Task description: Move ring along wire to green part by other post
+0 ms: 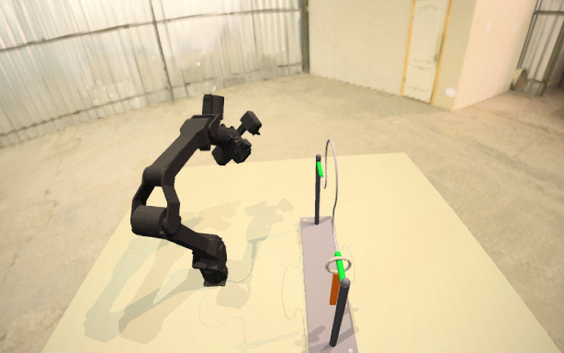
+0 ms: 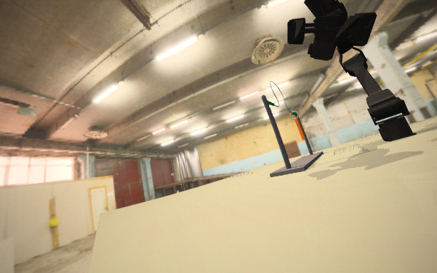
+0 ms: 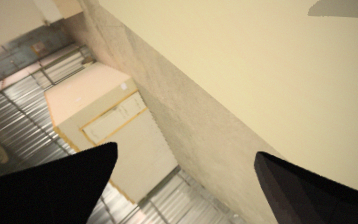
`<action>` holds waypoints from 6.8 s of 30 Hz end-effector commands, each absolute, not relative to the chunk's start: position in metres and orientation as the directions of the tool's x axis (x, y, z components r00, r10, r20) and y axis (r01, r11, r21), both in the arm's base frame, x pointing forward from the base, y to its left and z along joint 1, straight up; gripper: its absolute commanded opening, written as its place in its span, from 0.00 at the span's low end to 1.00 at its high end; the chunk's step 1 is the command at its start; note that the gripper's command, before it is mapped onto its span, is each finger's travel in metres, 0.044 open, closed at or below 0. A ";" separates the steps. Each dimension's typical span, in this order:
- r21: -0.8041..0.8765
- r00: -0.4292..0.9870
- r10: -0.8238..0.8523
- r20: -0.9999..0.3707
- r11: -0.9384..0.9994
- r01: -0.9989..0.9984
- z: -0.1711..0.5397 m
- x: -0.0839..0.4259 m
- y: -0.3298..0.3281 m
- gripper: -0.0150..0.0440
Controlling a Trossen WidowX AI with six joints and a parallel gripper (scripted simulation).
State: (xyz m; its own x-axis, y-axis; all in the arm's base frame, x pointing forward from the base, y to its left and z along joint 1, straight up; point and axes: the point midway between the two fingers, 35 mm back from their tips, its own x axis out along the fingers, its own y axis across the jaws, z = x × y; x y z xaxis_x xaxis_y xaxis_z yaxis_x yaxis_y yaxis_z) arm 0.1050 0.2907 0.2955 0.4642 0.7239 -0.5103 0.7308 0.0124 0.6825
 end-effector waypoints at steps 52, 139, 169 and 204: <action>0.679 0.562 0.512 -0.650 0.723 0.127 0.173 0.258 0.209 0.53; -0.012 0.996 -0.036 -0.085 0.999 0.035 0.080 0.182 -0.153 0.53; -0.015 0.996 -0.036 -0.080 0.999 0.035 0.127 0.247 -0.157 0.53; -0.015 0.997 -0.036 -0.073 0.999 0.035 0.124 0.301 -0.158 0.53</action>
State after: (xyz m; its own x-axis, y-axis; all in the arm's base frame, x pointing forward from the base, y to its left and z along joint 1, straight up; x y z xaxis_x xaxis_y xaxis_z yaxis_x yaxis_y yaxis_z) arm 0.2958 -0.1571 0.1238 0.9965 -0.0349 -0.0756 0.0335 0.9993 -0.0188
